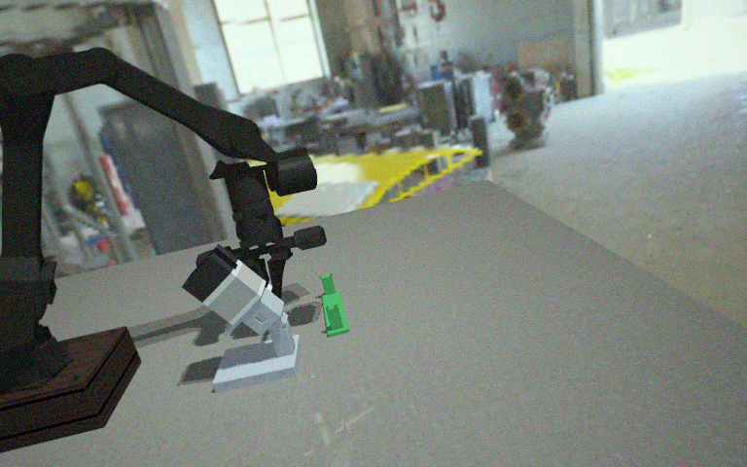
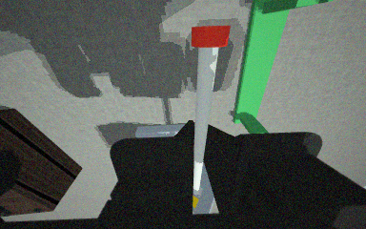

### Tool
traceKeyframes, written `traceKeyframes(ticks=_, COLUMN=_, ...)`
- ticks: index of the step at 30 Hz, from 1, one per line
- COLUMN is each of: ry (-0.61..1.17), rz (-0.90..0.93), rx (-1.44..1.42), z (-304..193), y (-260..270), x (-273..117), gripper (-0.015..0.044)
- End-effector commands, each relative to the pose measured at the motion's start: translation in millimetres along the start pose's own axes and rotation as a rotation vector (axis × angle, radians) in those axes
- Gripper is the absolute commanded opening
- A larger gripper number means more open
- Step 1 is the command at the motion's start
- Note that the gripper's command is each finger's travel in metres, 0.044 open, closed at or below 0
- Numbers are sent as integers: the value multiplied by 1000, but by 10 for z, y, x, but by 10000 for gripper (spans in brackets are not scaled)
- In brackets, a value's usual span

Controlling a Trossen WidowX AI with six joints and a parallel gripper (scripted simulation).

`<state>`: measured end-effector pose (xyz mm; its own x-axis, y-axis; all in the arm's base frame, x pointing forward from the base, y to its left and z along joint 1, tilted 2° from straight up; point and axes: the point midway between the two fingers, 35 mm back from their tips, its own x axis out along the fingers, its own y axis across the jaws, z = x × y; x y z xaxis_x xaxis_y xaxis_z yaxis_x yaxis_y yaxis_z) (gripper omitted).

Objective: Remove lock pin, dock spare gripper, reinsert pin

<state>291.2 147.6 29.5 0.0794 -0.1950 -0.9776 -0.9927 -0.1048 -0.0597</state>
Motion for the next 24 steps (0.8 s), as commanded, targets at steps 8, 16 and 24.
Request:
traceKeyframes(ticks=8, ry=6, rz=-1, rx=-3, z=-60, y=8, x=22, gripper=0)
traceKeyframes(ticks=16, ry=5, rz=-1, rx=-3, z=-93, y=7, x=31, gripper=0)
traceKeyframes(ticks=24, ry=5, rz=-1, rx=-3, z=-117, y=8, x=37, gripper=0)
